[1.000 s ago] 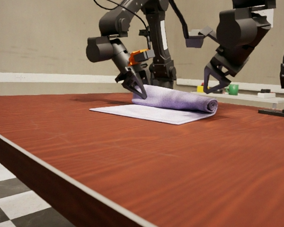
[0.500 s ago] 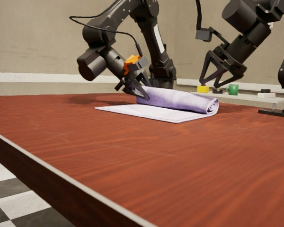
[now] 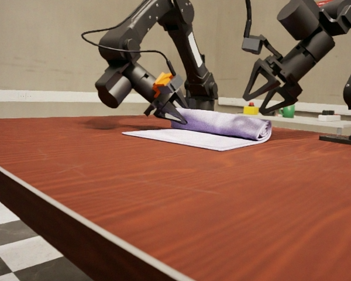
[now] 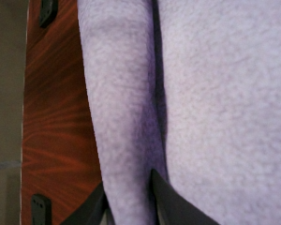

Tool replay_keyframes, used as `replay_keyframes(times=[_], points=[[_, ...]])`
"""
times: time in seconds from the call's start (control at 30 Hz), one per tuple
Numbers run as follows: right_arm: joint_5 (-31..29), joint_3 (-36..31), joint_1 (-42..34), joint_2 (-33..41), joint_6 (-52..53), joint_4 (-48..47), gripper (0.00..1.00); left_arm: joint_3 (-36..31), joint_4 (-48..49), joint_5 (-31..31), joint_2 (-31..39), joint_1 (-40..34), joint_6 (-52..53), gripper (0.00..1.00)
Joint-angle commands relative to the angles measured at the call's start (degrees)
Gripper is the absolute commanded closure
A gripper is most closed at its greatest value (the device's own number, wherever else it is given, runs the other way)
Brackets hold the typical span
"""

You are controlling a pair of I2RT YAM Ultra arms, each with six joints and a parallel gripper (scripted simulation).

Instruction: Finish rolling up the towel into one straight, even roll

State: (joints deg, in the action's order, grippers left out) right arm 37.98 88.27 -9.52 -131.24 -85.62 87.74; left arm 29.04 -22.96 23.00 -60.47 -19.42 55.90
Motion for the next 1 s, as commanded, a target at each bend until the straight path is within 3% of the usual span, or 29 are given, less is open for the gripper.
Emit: replay_keyframes(times=[0.0, 0.6, 0.9, 0.97], points=[[-0.3, 1.1, -0.4, -1.0, -0.3, -0.4, 0.74, 2.4, 0.5, 2.4, -1.3, 1.3, 3.4, 0.02], [-0.3, 1.1, -0.4, -1.0, -0.3, -0.4, 0.74, -10.0, 19.5, 1.3, -7.8, -0.7, 1.7, 0.02], [-0.3, 1.1, -0.4, -1.0, -0.3, -0.4, 0.74, -6.6, 20.3, 0.6, -11.0, -1.7, 0.6, 0.02], [-0.3, 1.1, -0.4, -1.0, -0.3, -0.4, 0.74, -6.6, 20.4, 0.6, -11.2, -1.8, 0.5, 0.11]])
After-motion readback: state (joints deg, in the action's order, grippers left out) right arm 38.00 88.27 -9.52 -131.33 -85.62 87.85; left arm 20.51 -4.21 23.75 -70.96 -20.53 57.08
